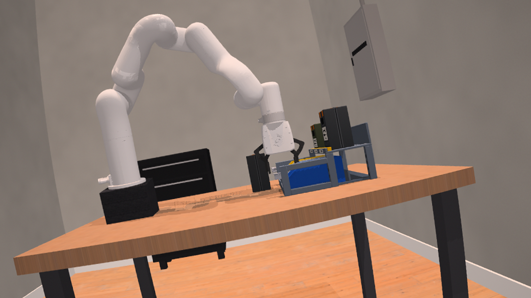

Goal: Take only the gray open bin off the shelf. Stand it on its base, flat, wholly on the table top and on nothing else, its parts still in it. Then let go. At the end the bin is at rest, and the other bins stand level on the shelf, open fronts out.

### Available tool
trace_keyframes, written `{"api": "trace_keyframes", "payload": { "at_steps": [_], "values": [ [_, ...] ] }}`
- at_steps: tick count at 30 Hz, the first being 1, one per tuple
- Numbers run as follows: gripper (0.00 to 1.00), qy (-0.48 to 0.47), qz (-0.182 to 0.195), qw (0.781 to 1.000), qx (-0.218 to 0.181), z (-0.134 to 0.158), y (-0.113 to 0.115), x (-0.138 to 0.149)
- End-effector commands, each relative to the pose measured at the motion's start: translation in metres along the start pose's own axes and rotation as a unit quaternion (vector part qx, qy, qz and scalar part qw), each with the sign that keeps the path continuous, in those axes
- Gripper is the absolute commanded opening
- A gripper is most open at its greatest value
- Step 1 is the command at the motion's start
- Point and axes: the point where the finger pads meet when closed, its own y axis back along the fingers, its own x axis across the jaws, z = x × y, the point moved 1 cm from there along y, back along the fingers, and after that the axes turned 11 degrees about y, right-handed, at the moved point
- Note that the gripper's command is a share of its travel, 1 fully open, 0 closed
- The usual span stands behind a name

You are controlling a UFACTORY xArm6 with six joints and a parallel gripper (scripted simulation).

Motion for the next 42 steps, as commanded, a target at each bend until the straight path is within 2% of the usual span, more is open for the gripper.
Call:
{"api": "trace_keyframes", "payload": {
  "at_steps": [1,16,21,33,42],
  "values": [
    [1.00,0.000,0.002,1.000,0.000,0.000,0.002,0.002],
    [1.00,0.000,0.002,1.000,0.000,0.000,0.003,0.002],
    [1.00,0.000,0.002,1.000,0.000,0.000,-0.007,0.002],
    [1.00,0.000,0.002,1.000,0.000,0.000,-0.007,0.002],
    [1.00,0.000,0.002,1.000,0.000,0.000,-0.017,0.002]
  ]
}}
